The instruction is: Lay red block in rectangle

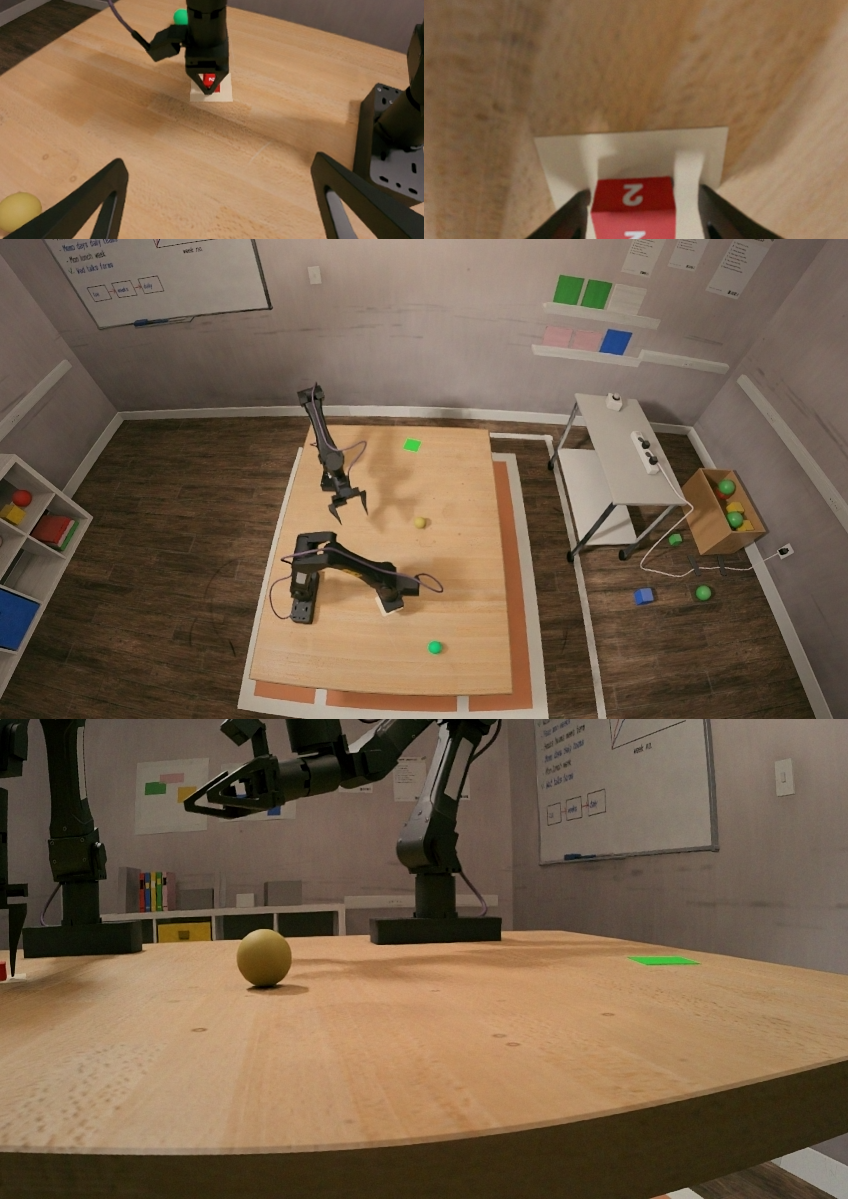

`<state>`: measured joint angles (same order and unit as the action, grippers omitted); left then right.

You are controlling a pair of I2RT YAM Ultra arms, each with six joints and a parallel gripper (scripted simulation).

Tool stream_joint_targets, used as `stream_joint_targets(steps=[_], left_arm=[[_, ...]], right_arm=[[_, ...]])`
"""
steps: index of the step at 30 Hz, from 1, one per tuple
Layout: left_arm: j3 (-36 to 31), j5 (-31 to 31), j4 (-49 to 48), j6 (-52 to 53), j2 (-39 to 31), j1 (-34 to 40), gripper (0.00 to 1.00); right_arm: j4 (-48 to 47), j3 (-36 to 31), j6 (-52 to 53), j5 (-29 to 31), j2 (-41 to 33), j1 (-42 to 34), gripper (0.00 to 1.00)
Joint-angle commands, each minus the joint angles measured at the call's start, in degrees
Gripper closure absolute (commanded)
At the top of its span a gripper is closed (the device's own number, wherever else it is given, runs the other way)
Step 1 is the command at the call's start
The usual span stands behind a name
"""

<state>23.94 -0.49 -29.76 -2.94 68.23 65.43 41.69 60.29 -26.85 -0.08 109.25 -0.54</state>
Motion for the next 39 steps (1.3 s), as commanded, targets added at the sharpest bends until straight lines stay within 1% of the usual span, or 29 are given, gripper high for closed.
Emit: stream_joint_targets(steps=[1, 4, 5, 9, 10, 12, 22, 24, 26, 28, 29, 30, 32, 33, 39], left_arm=[[0.2, -0.3, -0.5, 0.1, -1.3, 0.2, 0.0], [0.2, -0.3, -0.5, 0.1, -1.3, 0.2, 0.0], [0.2, -0.3, -0.5, 0.1, -1.3, 0.2, 0.0], [0.2, -0.3, -0.5, 0.1, -1.3, 0.2, 0.0], [0.2, -0.3, -0.5, 0.1, -1.3, 0.2, 0.0], [0.2, -0.3, -0.5, 0.1, -1.3, 0.2, 0.0], [0.2, -0.3, -0.5, 0.1, -1.3, 0.2, 0.0], [0.2, -0.3, -0.5, 0.1, -1.3, 0.2, 0.0], [0.2, -0.3, -0.5, 0.1, -1.3, 0.2, 0.0], [0.2, -0.3, -0.5, 0.1, -1.3, 0.2, 0.0], [0.2, -0.3, -0.5, 0.1, -1.3, 0.2, 0.0], [0.2, -0.3, -0.5, 0.1, -1.3, 0.2, 0.0], [0.2, -0.3, -0.5, 0.1, -1.3, 0.2, 0.0], [0.2, -0.3, -0.5, 0.1, -1.3, 0.2, 0.0], [0.2, -0.3, -0.5, 0.1, -1.3, 0.2, 0.0]], right_arm=[[-1.5, -0.1, 0.2, 0.3, -0.4, -0.1, 0.45], [-1.5, -0.2, 0.2, 0.3, -0.4, -0.1, 0.45], [-1.5, -0.2, 0.2, 0.3, -0.4, -0.1, 0.53], [-1.5, -0.2, 0.2, 0.3, -0.4, -0.1, 0.53], [-1.5, -0.2, 0.2, 0.3, -0.4, -0.1, 0.57], [-0.8, 0.2, 0.2, 0.1, -0.4, -0.1, 0.57], [-0.8, 0.2, 0.2, 0.1, -0.4, -0.1, 0.71], [-0.8, 0.2, 0.2, 0.1, -0.4, -0.1, 0.71], [-0.8, 0.2, 0.2, 0.1, -0.4, -0.1, 0.74], [-0.8, 0.2, 0.2, 0.1, -0.4, -0.1, 0.97], [-0.8, 0.2, 0.2, 0.1, -0.4, -0.1, 1.0], [-1.6, -0.7, 0.6, 0.1, -1.1, 0.0, 1.0], [-0.6, 0.0, 0.5, 0.1, -1.3, 0.0, 0.77], [0.7, 0.2, 0.4, 0.1, -1.6, 0.0, 0.73], [9.3, 4.8, 0.4, 0.1, -6.5, 0.0, 0.73]])
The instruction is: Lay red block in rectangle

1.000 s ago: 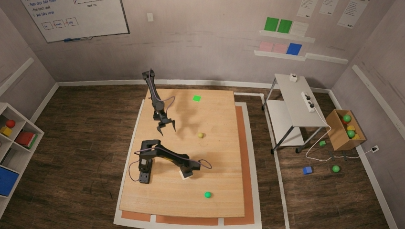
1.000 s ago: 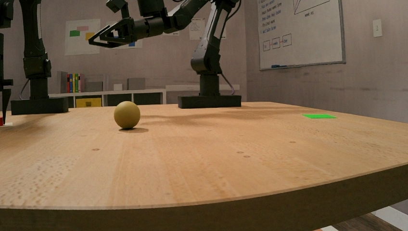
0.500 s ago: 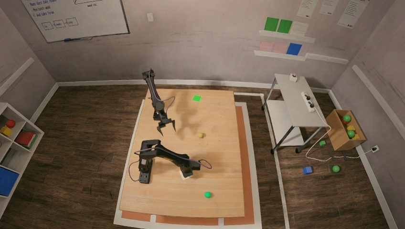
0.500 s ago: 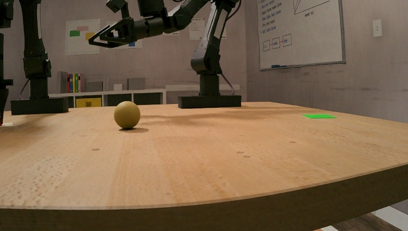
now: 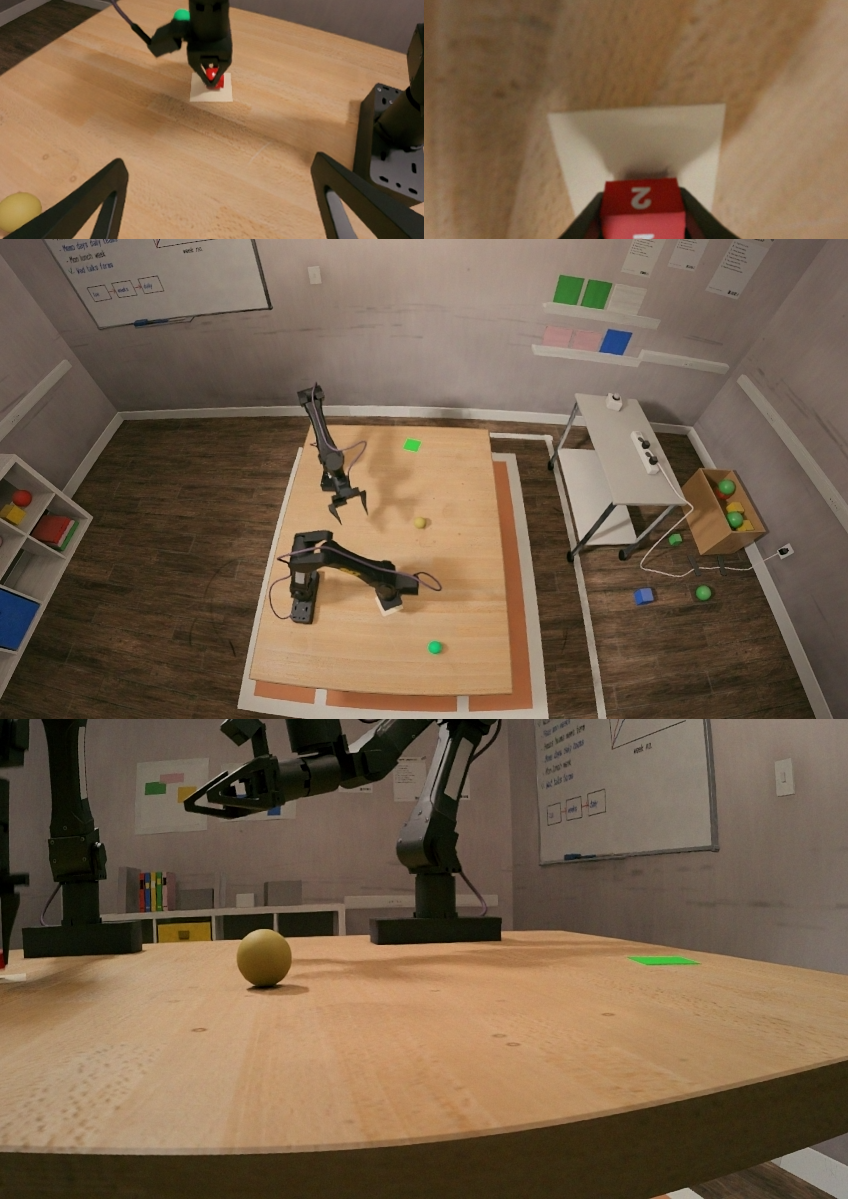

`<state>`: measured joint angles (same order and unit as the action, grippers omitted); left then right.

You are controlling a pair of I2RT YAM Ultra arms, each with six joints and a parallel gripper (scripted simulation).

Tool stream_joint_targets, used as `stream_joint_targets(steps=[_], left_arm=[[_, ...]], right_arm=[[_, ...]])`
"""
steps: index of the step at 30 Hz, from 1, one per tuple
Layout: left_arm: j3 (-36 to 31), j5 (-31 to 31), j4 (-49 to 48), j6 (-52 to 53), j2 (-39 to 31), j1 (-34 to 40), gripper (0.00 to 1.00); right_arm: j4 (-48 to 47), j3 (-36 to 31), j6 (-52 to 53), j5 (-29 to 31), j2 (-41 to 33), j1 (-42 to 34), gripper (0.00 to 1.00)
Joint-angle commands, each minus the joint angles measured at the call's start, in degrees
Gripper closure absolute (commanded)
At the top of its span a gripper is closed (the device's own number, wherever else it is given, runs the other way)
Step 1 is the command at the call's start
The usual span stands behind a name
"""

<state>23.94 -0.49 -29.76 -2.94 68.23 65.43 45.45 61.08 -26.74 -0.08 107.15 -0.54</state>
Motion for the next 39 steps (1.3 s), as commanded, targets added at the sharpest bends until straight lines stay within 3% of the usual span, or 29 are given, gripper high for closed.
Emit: stream_joint_targets(steps=[1, 10, 19, 34, 36, 39], left_arm=[[0.2, -0.3, -0.5, 0.1, -1.3, 0.2, 0.0], [0.3, -0.3, 0.9, 0.5, -1.8, 0.0, 0.0], [5.6, -0.9, 8.1, 1.2, -3.8, -9.9, 0.0], [27.7, -0.8, 24.9, 2.9, -8.6, -49.4, 0.0], [27.7, -0.8, 24.9, 2.9, -8.6, -49.4, 0.0], [31.7, 0.0, 27.3, 3.1, -8.6, -56.4, 0.0]], right_arm=[[5.5, 4.0, 0.3, 0.1, -4.4, 0.0, 0.73], [11.6, 8.1, 0.3, 0.1, -6.2, 0.0, 0.73], [11.7, 8.2, 0.3, 0.1, -6.2, 0.0, 0.73], [11.0, 7.6, 0.1, 0.1, -5.6, 0.0, 0.73], [11.0, 7.6, 0.1, 0.1, -5.6, 0.0, 0.73], [11.0, 7.6, 0.1, 0.1, -5.6, 0.0, 0.73]])
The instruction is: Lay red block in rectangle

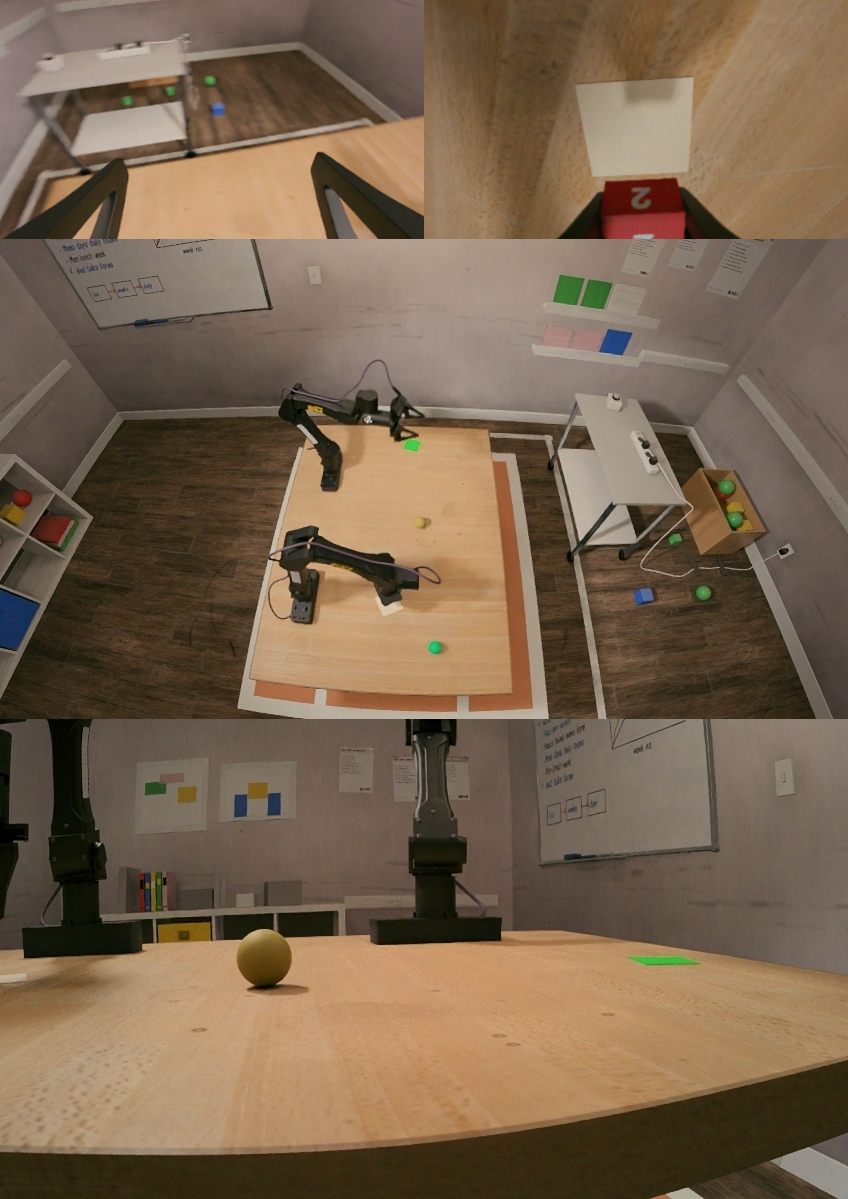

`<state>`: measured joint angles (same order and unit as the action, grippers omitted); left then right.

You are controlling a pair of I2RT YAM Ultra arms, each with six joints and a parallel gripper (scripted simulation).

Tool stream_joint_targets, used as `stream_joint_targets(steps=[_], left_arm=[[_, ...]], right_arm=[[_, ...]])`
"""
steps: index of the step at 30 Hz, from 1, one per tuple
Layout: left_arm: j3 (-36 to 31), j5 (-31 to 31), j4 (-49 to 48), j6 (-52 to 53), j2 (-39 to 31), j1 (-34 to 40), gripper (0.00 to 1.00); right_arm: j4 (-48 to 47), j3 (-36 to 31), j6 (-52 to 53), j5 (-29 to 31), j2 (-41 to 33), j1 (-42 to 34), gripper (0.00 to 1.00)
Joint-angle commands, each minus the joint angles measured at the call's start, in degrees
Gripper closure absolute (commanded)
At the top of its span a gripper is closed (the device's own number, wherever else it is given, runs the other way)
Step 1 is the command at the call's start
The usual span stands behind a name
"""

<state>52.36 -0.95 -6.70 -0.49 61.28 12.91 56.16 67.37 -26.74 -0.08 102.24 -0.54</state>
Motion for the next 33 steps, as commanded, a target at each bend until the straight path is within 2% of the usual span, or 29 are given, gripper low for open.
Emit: stream_joint_targets(steps=[1, 9, 14, 19, 24, 29, 31, 33], left_arm=[[4.1, 0.4, 4.9, 0.7, -1.8, -5.4, 0.0], [8.4, 1.1, 7.0, 0.8, -2.1, -12.9, 0.0], [8.6, 1.3, 6.2, 0.7, -2.0, -13.2, 0.0], [8.6, 1.4, 6.2, 0.7, -2.0, -13.2, 0.0], [8.6, 1.4, 6.2, 0.7, -2.0, -13.2, 0.0], [8.0, 0.9, 6.2, 0.5, -1.4, -12.9, 0.0], [8.0, 0.9, 6.2, 0.5, -1.4, -12.9, 0.0], [8.0, 0.9, 6.2, 0.5, -1.5, -12.9, 0.0]], right_arm=[[0.3, 1.3, 0.1, 0.1, -0.7, 0.0, 0.73], [0.3, 1.3, 0.1, 0.1, -0.7, 0.0, 0.73], [0.3, 1.3, 0.1, 0.1, -0.7, 0.0, 0.73], [3.5, 2.1, 6.4, 0.0, -1.9, -2.4, 0.73], [8.6, 4.3, 18.4, -0.6, -3.7, -11.9, 0.73], [14.1, 11.9, 28.9, -0.4, -1.6, -24.3, 0.73], [14.1, 11.9, 28.9, -0.4, -1.6, -24.3, 0.73], [17.1, 17.1, 32.8, 0.4, 0.6, -28.7, 0.73]])
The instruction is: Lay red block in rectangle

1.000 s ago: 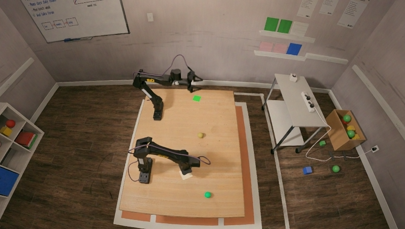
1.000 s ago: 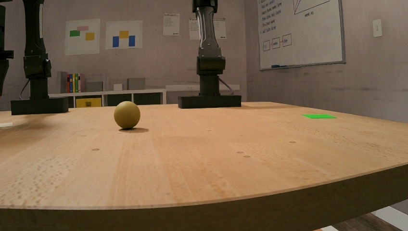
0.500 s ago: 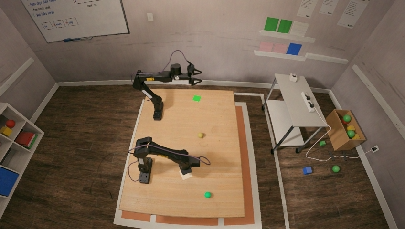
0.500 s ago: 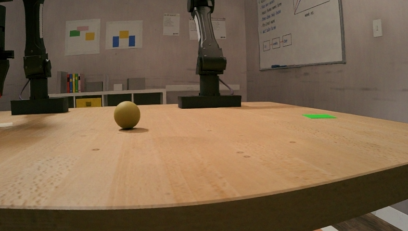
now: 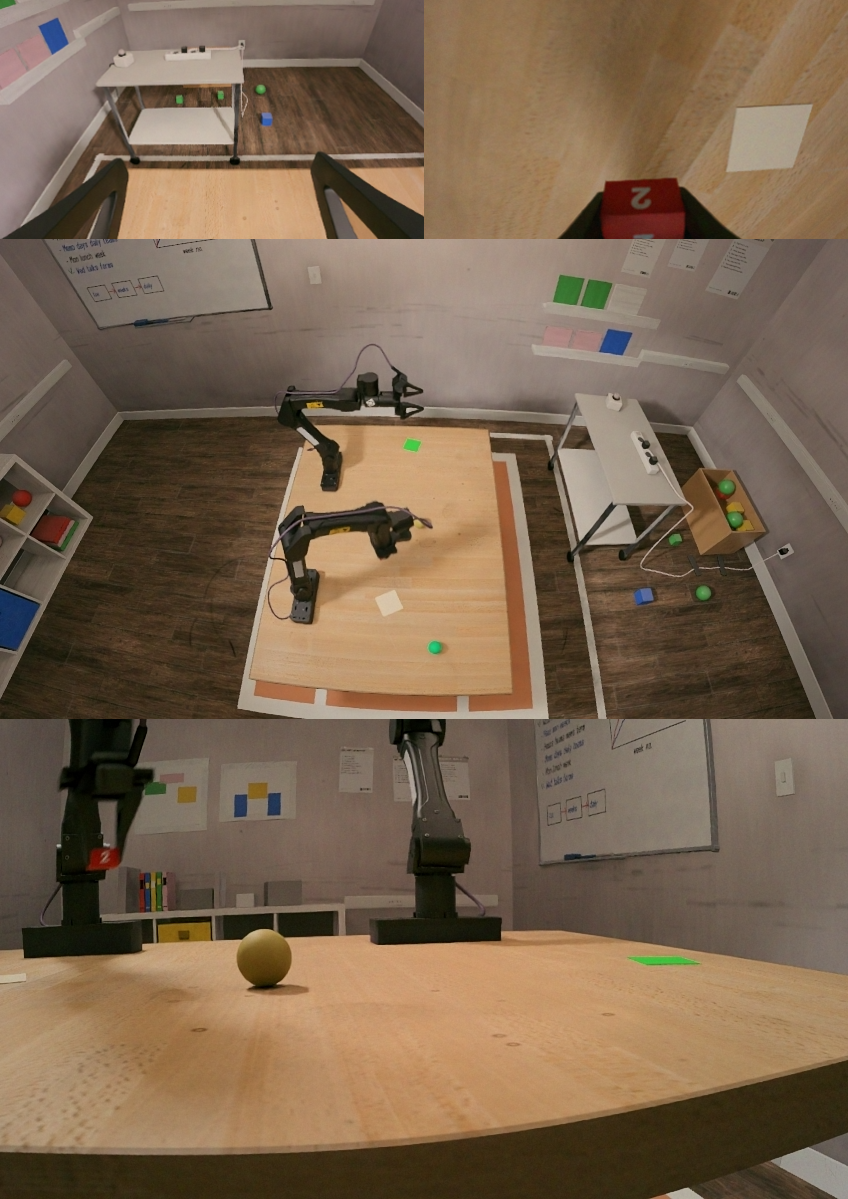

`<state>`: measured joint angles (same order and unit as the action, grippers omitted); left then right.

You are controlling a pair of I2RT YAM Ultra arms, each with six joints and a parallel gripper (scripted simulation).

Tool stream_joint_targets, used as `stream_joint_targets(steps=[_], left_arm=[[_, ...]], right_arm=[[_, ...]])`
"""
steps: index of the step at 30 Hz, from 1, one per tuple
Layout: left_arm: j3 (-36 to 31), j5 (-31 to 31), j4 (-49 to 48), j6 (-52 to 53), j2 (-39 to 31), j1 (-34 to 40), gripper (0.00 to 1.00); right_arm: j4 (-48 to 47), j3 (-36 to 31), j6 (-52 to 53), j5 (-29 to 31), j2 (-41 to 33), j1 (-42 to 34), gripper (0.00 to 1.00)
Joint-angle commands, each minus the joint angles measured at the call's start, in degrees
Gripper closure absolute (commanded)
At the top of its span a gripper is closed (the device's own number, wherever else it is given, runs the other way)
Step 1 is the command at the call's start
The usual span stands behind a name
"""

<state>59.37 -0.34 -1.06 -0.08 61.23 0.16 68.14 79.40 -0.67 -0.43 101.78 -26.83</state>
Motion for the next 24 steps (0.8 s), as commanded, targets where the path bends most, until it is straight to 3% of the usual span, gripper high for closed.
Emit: stream_joint_targets(steps=[1, 7, 13, 21, 24], left_arm=[[1.0, 0.3, 0.6, 0.1, -1.4, -0.2, 0.0], [1.0, 0.3, 0.6, 0.1, -1.4, -0.2, 0.0], [1.0, 0.3, 0.6, 0.1, -1.4, -0.2, 0.0], [1.0, 0.3, 0.6, 0.1, -1.4, -0.2, 0.0], [1.0, 0.3, 0.6, 0.1, -1.4, -0.2, 0.0]], right_arm=[[6.1, 6.9, 8.0, 0.8, 1.8, -4.1, 0.73], [11.6, 18.7, 14.2, 0.5, 7.3, -12.2, 0.73], [16.0, 28.1, 16.5, -0.6, 12.2, -15.8, 0.73], [16.7, 32.0, 16.7, -0.5, 14.5, -16.4, 0.73], [13.8, 31.2, 15.3, -3.6, 13.2, -15.6, 0.73]])
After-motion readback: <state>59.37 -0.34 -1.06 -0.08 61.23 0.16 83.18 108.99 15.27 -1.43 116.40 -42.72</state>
